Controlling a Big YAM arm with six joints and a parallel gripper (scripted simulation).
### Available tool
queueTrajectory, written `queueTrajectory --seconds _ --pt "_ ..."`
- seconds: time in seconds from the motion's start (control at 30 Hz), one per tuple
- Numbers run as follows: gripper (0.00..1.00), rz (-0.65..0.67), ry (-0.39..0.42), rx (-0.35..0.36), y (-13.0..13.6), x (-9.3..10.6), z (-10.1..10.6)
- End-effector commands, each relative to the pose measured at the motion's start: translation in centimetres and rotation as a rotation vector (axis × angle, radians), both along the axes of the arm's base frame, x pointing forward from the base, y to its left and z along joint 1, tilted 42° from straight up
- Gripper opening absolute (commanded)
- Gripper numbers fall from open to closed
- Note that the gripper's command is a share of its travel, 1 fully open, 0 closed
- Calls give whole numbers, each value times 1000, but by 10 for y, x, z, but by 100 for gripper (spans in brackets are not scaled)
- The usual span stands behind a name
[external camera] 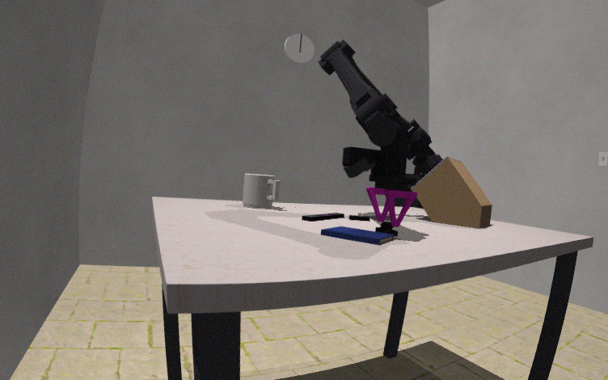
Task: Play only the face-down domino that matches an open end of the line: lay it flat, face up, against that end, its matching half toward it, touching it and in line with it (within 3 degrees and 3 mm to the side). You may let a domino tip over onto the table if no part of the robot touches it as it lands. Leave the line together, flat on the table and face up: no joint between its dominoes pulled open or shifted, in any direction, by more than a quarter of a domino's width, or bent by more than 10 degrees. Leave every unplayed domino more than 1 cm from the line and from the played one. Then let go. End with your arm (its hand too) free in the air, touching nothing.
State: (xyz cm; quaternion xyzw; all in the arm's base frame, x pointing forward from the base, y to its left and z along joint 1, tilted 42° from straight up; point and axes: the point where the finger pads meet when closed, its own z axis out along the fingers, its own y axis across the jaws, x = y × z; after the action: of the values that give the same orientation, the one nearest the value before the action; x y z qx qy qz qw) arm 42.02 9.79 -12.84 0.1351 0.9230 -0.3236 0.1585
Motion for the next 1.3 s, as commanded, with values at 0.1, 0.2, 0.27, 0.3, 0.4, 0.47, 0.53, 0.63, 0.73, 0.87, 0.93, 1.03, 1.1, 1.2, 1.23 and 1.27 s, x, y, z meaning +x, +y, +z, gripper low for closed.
queueTrajectory --seconds 0.1,0.2,0.27,0.3,0.4,0.47,0.53,0.63,0.73,0.87,0.93,1.03,1.1,1.2,1.23,1.27 --pt "73 1 -10 4 1 2 1" --pt "73 -2 -13 4 -1 3 1" --pt "73 -4 -14 4 -2 3 1" --pt "73 -4 -14 4 -2 3 1" --pt "73 -4 -14 4 -2 3 1" --pt "73 -4 -14 4 -2 3 1" --pt "73 3 -7 4 3 2 2" --pt "73 1 -11 4 1 3 2" --pt "73 -2 -14 5 0 3 1" --pt "73 -5 -17 6 -1 4 1" --pt "73 -5 -17 6 -1 4 1" --pt "73 -5 -17 6 -1 4 1" --pt "73 3 -8 4 3 2 2" --pt "73 0 -12 5 2 3 2" --pt "73 -1 -13 5 1 3 2" --pt "73 -2 -15 6 1 4 2"
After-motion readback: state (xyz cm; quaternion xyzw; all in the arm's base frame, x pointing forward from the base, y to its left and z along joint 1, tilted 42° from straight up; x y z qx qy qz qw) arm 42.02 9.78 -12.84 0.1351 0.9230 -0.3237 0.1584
